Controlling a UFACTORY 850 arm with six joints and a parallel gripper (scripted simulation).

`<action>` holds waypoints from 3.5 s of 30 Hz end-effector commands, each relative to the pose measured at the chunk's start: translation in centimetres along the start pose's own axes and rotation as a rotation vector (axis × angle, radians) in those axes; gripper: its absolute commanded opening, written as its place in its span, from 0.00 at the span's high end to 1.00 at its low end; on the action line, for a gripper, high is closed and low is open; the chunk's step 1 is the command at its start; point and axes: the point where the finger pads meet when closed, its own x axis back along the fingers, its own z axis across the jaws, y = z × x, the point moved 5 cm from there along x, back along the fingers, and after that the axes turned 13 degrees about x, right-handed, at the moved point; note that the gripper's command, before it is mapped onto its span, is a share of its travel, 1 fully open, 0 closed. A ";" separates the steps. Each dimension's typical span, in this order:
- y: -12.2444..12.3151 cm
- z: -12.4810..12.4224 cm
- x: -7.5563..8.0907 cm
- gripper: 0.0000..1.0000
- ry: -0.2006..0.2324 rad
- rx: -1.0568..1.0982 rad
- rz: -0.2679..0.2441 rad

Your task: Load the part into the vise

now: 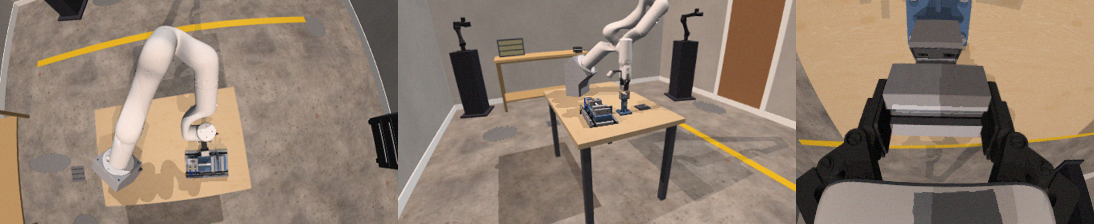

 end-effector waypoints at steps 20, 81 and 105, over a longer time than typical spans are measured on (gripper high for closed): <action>-0.2 0.0 0.0 1.00 -0.006 0.000 -0.022; -0.3 0.0 4.9 1.00 -0.006 0.000 -0.022; -0.3 0.0 5.0 1.00 -0.008 0.000 -0.019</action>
